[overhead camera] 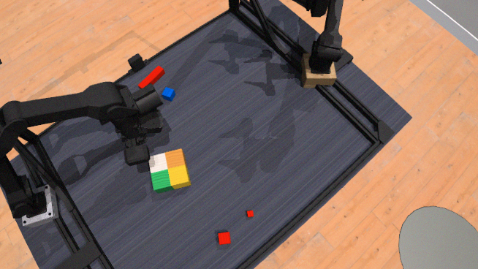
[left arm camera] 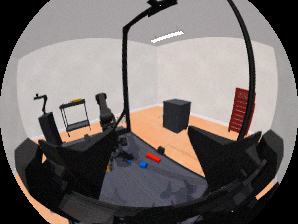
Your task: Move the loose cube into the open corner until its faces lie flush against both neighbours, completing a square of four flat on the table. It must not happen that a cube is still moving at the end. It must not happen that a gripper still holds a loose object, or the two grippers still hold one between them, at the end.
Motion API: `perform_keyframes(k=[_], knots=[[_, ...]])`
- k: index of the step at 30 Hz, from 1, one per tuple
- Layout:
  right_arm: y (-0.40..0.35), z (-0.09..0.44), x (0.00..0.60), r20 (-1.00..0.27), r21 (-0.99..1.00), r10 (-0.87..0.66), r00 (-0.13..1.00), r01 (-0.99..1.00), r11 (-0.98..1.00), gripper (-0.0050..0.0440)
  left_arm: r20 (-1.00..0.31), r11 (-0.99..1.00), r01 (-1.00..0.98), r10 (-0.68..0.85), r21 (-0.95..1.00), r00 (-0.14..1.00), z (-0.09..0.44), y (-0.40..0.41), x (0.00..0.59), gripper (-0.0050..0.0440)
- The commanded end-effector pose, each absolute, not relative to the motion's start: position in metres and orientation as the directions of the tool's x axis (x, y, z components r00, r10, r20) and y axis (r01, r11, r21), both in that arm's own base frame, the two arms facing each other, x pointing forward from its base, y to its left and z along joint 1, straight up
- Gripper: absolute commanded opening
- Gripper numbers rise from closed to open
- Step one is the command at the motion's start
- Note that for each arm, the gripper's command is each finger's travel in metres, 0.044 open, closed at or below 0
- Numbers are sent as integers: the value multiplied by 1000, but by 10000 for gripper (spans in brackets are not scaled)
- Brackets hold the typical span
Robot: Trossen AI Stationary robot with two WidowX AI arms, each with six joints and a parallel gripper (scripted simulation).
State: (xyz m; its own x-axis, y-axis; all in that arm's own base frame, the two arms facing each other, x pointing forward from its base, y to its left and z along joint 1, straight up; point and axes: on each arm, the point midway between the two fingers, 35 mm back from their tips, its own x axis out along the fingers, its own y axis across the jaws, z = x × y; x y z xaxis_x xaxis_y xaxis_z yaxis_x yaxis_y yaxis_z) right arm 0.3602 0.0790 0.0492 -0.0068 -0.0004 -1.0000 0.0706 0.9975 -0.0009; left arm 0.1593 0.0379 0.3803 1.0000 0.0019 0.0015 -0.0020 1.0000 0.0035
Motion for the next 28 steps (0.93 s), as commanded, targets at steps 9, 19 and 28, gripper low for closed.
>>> perform_keyframes(k=[9, 19, 28], knots=[[41, 84, 383, -1000, -2, -2, 7, 36, 999, 0, 1, 1000, 0, 0, -1, 1000, 380, 38, 159, 400], [-8, 121, 398, -1000, 0, 0, 0, 0, 1000, 0, 1, 1000, 0, 0, -1, 1000, 380, 38, 159, 400], [-8, 121, 398, -1000, 0, 0, 0, 0, 1000, 24, 1, 1000, 0, 0, -1, 1000, 380, 38, 159, 400]])
